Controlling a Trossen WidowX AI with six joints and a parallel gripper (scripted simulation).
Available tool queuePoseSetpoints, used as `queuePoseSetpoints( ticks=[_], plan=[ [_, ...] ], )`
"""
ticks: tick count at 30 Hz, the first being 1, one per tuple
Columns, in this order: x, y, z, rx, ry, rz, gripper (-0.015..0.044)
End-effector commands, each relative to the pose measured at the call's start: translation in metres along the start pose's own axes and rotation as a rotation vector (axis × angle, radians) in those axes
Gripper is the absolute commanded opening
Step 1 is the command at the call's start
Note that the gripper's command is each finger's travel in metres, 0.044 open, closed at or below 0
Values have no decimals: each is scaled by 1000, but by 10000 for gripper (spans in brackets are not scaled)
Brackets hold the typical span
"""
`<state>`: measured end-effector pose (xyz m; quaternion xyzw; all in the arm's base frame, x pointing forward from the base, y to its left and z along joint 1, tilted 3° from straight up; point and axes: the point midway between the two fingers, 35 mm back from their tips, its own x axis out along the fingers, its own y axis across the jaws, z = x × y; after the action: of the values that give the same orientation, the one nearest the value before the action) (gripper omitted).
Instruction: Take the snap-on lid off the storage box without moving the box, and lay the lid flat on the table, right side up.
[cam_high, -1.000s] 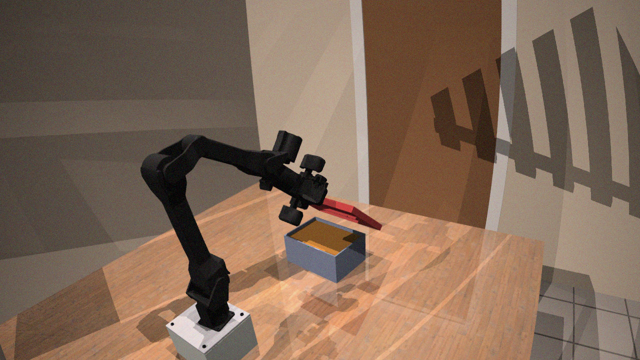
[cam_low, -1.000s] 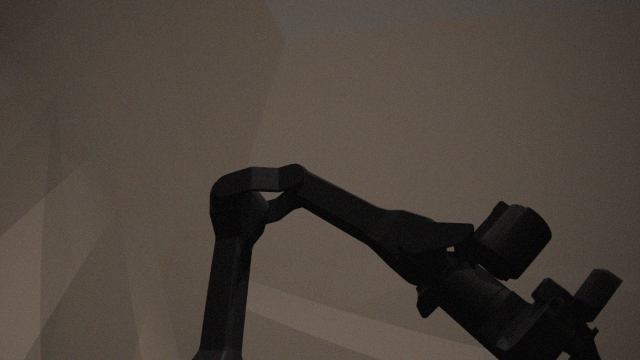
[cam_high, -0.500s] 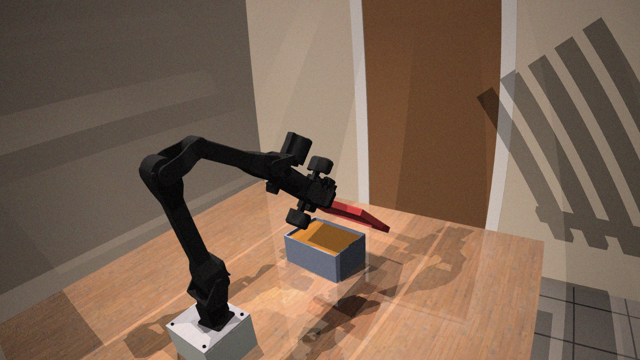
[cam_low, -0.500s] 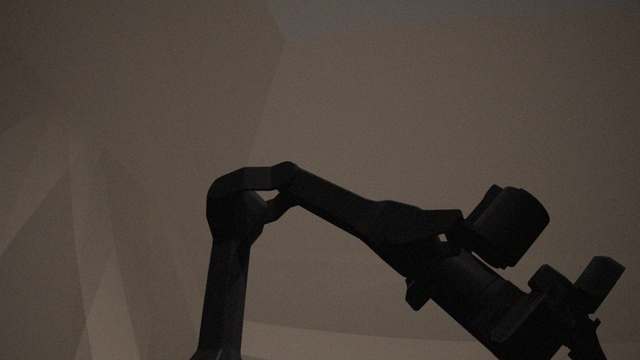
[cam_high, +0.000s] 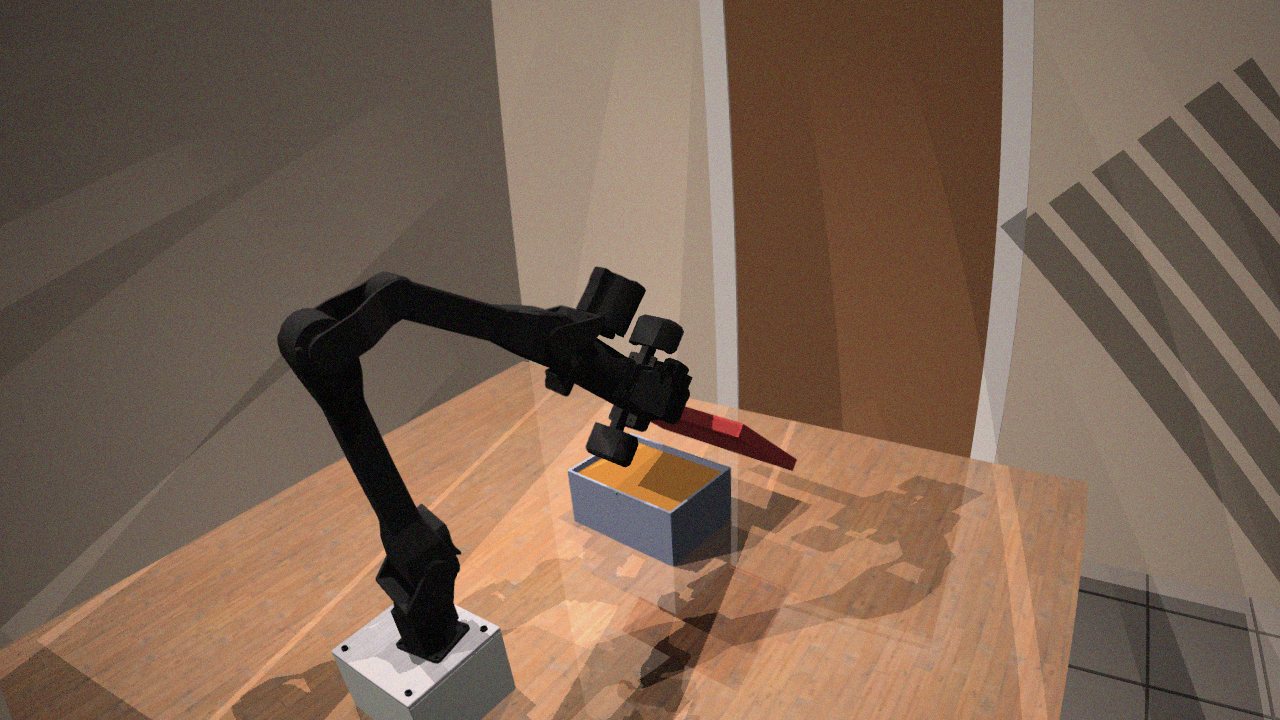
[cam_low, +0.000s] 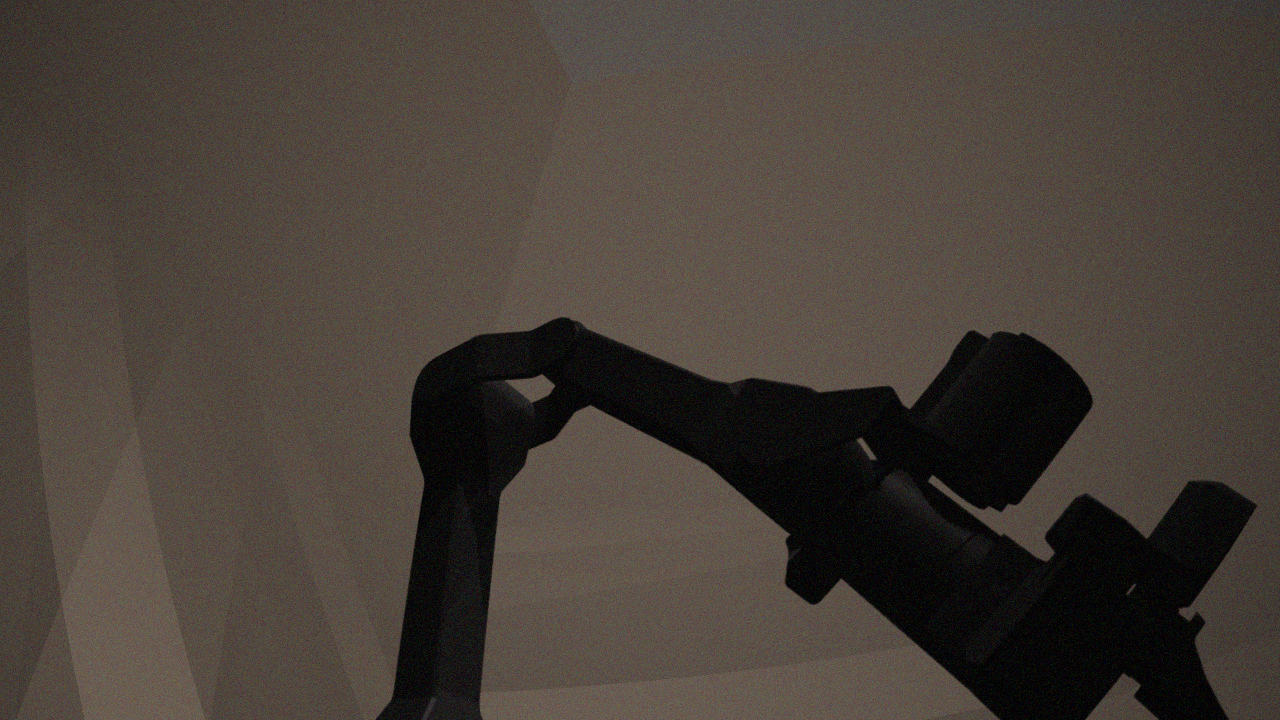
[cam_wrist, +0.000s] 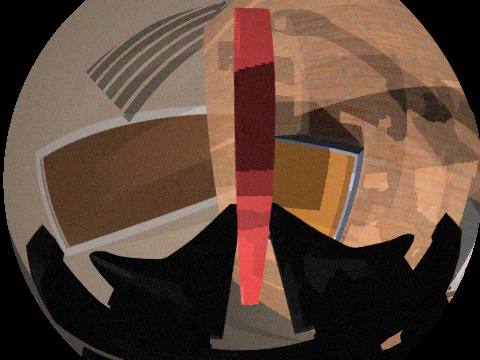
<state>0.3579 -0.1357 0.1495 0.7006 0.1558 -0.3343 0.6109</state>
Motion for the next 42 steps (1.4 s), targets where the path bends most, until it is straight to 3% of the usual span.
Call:
queuePoseSetpoints(
  ticks=[1, 42],
  plan=[
    [-2, 1, 9, -3, 2, 9, 0],
    [-11, -6, 91, -8, -3, 7, 0]
  ],
)
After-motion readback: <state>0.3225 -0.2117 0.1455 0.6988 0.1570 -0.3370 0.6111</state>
